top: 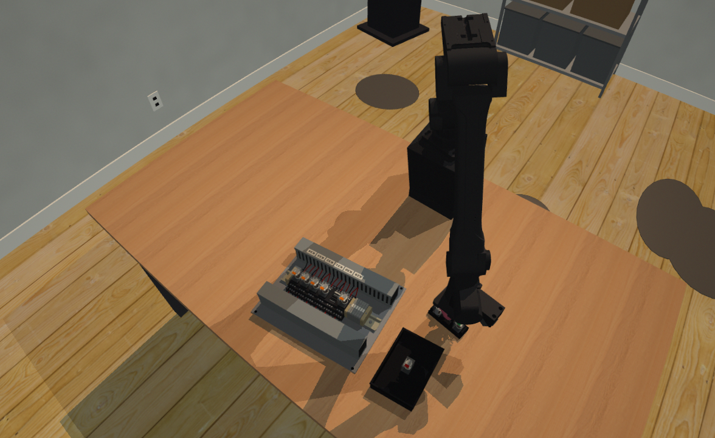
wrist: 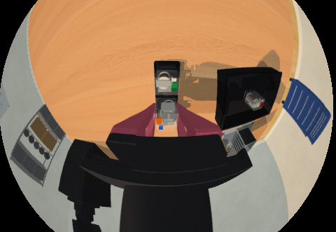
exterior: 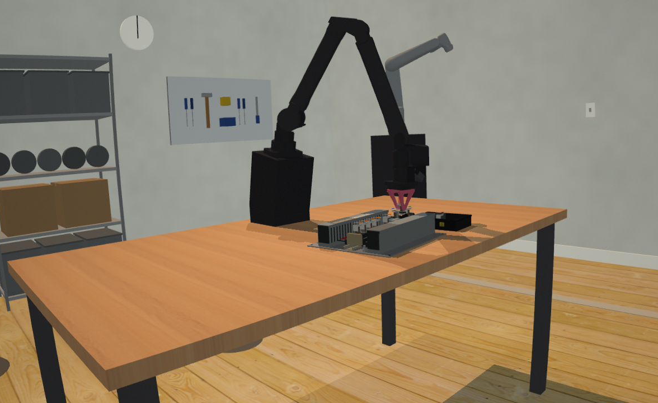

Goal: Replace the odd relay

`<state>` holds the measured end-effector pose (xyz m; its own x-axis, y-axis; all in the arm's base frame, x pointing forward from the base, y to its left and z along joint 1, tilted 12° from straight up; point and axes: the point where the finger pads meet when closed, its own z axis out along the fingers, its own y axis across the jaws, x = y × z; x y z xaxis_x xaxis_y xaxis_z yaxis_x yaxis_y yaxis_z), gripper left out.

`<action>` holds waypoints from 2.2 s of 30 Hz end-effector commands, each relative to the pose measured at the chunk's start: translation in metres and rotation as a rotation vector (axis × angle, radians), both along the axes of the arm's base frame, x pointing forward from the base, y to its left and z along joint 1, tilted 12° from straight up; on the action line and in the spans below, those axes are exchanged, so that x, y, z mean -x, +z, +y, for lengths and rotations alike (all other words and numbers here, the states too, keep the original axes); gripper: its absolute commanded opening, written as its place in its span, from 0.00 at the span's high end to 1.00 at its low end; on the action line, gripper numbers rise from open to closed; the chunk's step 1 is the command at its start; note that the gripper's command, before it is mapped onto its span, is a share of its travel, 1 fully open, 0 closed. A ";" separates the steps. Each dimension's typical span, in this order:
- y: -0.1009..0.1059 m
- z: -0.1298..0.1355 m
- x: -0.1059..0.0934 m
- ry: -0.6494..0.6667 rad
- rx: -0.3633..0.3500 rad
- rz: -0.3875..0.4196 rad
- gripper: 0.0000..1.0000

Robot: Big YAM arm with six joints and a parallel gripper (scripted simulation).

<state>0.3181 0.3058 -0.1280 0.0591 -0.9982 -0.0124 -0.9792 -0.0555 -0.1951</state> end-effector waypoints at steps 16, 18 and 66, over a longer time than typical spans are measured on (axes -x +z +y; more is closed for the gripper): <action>0.023 0.010 -0.001 -0.003 -0.027 -0.020 1.00; 0.024 0.011 -0.002 -0.003 -0.029 -0.022 1.00; 0.026 0.011 -0.002 -0.003 -0.030 -0.024 1.00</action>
